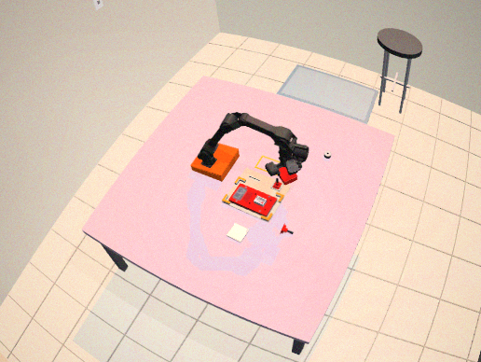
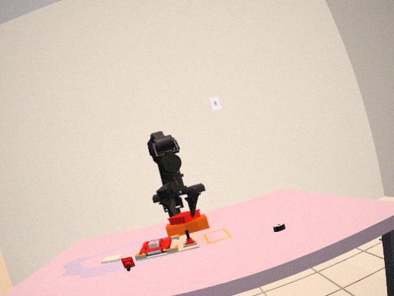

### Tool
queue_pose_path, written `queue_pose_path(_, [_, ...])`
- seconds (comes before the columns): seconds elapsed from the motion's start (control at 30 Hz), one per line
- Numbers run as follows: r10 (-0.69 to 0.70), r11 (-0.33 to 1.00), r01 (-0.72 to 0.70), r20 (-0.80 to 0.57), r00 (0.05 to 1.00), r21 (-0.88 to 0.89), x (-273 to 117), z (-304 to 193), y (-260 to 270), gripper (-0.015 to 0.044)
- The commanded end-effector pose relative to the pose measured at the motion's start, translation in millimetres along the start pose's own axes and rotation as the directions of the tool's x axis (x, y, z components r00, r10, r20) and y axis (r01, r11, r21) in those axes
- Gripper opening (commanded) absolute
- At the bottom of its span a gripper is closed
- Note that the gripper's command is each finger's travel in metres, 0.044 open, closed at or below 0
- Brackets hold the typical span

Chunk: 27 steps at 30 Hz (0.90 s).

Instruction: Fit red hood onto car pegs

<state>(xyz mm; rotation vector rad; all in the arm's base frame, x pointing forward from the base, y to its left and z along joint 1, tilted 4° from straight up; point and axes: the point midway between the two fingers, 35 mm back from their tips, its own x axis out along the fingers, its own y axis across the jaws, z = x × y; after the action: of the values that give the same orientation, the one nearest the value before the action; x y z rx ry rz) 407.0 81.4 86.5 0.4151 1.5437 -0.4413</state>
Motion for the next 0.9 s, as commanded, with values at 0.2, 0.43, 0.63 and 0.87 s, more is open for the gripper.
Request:
queue_pose_path(0.2, [-0.009, 0.974, 0.009, 0.001, 1.0, -0.225, 0.3, 18.3, -58.2, 0.0])
queue_pose_path(0.43, [-0.01, 0.931, 0.011, 0.003, 1.0, -0.364, 0.2, 25.0, -94.8, 0.0])
queue_pose_path(0.63, [-0.014, 0.879, 0.012, 0.001, 1.0, -0.477, 1.2, 26.9, -126.5, 0.0])
queue_pose_path(0.87, [-0.017, 0.819, 0.012, -0.002, 1.0, -0.573, 2.6, 27.6, -151.6, 0.0])
